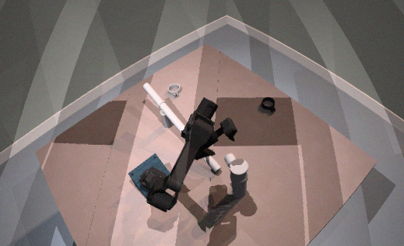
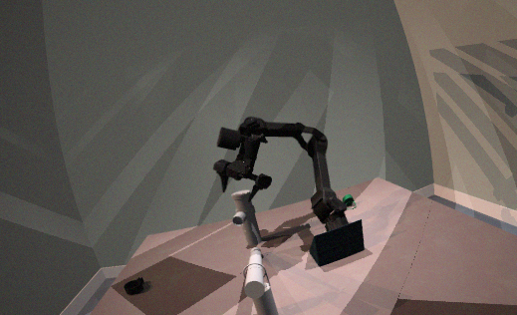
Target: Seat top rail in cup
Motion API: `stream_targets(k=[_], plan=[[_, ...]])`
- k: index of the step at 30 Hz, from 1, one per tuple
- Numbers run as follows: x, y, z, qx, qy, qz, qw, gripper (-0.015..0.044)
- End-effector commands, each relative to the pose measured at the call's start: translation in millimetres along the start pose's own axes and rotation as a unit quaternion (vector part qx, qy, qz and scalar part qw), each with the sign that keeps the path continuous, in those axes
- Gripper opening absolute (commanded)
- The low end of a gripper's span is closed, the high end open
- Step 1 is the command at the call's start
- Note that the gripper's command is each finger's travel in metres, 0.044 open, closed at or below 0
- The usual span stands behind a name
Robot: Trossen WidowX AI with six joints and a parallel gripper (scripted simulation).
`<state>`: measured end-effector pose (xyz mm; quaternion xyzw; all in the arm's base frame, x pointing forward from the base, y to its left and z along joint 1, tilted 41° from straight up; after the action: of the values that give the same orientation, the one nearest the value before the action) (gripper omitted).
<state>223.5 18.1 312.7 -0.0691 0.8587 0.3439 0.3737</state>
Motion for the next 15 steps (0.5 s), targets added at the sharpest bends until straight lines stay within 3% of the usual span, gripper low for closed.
stream_targets(k=[1, 15], plan=[[-1, -1, -3, 0.004, 0.017, -0.002, 1.000, 0.0440], [24, -44, -8, 0.004, 0.016, -0.003, 1.000, 0.0440]])
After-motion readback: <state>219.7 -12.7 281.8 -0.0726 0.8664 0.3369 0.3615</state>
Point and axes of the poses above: the point midway between the two fingers, 35 mm back from their tips, its own y axis back along the fingers, its own x axis across the jaws, z = x × y, the point moved 9 cm from there along y, back along the fingers, and after that the axes turned 8 degrees about -y, right-handed, at the moved point
